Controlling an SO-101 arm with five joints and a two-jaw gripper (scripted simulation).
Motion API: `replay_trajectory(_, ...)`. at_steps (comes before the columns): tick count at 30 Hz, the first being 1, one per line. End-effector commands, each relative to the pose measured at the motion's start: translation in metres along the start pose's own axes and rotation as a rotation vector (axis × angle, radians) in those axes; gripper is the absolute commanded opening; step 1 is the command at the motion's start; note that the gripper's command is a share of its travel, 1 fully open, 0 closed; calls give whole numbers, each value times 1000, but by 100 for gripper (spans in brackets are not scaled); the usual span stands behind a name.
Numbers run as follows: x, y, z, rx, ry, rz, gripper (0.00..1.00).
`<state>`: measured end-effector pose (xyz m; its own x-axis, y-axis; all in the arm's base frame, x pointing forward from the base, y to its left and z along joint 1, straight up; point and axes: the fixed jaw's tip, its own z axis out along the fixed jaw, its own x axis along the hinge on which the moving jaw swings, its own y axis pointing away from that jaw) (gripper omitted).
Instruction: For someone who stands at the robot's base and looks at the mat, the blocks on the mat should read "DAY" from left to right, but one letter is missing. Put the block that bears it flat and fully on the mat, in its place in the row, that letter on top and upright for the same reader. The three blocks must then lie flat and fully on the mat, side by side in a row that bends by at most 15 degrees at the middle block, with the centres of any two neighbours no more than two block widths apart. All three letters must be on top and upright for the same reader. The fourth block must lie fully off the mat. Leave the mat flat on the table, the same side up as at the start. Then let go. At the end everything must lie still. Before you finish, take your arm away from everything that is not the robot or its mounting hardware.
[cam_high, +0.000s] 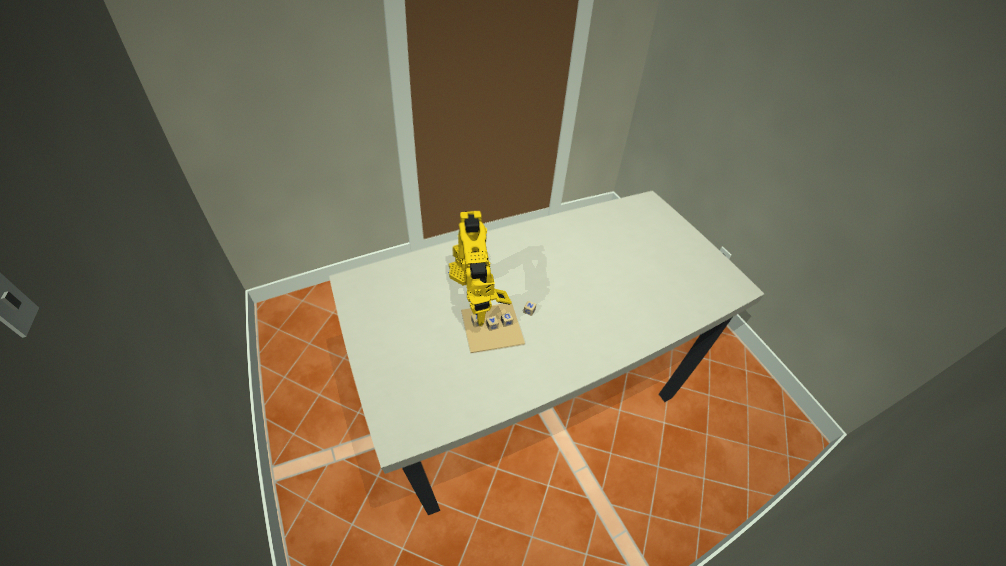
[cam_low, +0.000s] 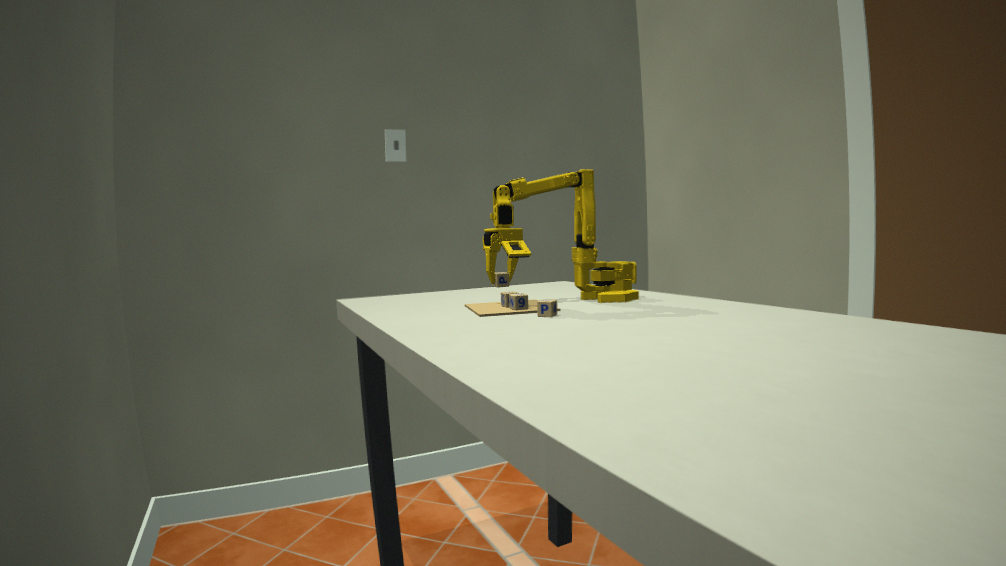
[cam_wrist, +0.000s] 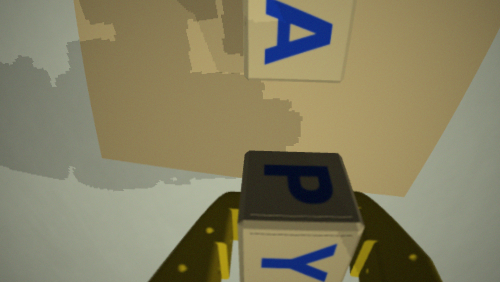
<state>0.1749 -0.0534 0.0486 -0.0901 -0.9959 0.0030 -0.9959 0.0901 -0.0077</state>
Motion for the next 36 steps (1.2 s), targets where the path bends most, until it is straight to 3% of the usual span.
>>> replay_trajectory(1,1,-14,-16,122,22,0,0)
replay_trajectory(36,1,-14,-4,122,22,-1,0)
